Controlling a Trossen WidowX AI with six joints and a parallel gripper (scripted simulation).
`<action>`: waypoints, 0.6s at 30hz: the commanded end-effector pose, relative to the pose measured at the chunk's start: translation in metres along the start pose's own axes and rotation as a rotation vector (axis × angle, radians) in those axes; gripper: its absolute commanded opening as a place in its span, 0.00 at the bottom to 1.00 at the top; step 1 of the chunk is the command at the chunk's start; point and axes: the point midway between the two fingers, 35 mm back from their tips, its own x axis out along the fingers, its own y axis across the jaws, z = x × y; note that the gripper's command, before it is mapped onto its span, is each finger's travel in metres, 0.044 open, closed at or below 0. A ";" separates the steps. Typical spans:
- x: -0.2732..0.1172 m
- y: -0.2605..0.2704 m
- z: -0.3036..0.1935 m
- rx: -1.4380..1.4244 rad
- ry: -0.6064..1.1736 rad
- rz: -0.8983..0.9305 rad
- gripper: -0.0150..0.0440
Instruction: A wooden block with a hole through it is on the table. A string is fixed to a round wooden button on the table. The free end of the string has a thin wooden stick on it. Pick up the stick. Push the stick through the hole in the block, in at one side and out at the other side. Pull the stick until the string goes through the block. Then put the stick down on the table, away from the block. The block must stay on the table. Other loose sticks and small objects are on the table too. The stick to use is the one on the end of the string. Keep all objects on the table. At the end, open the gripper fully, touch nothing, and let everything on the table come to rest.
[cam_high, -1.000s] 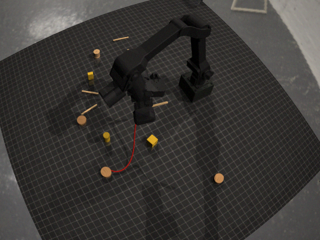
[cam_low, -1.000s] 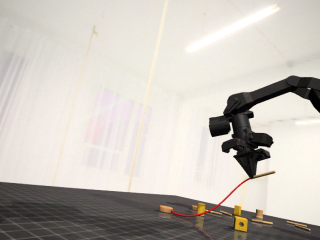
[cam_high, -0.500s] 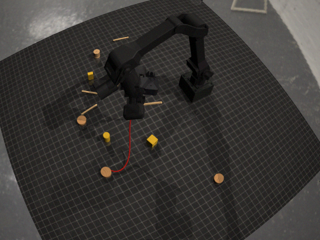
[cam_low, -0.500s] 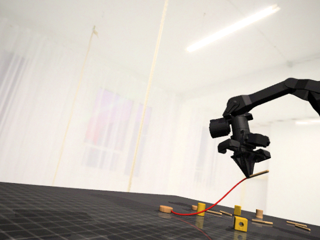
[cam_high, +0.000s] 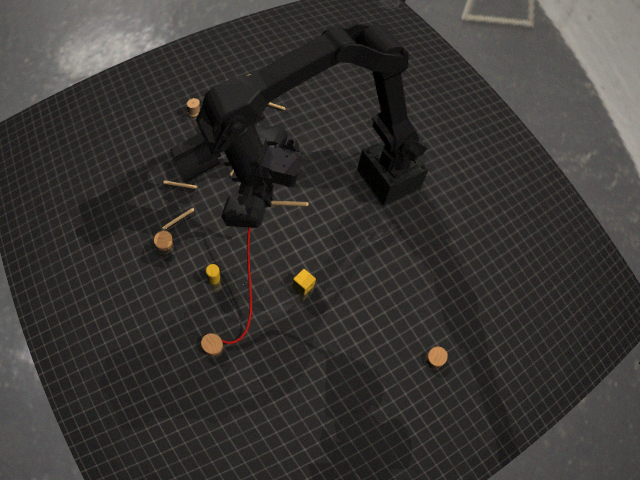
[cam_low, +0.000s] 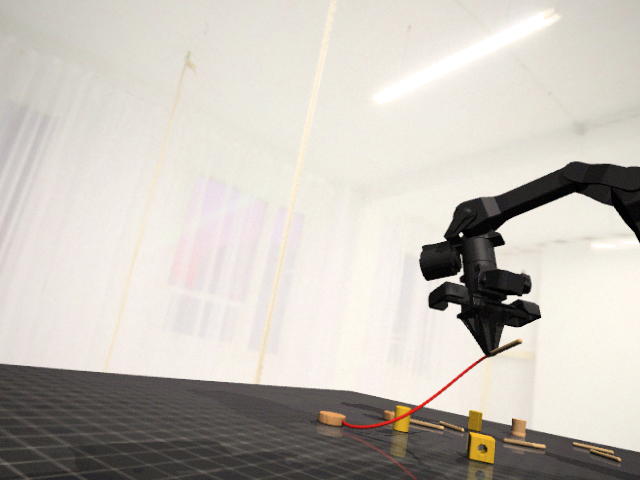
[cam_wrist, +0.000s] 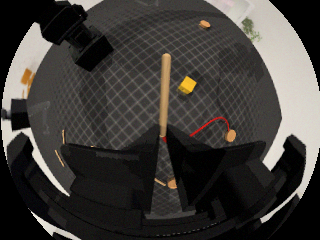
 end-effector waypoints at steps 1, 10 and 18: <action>-0.002 0.002 -0.008 0.055 -0.002 -0.018 0.25; -0.005 0.004 -0.017 0.117 0.000 -0.038 0.25; -0.010 0.003 -0.031 0.219 0.003 -0.071 0.25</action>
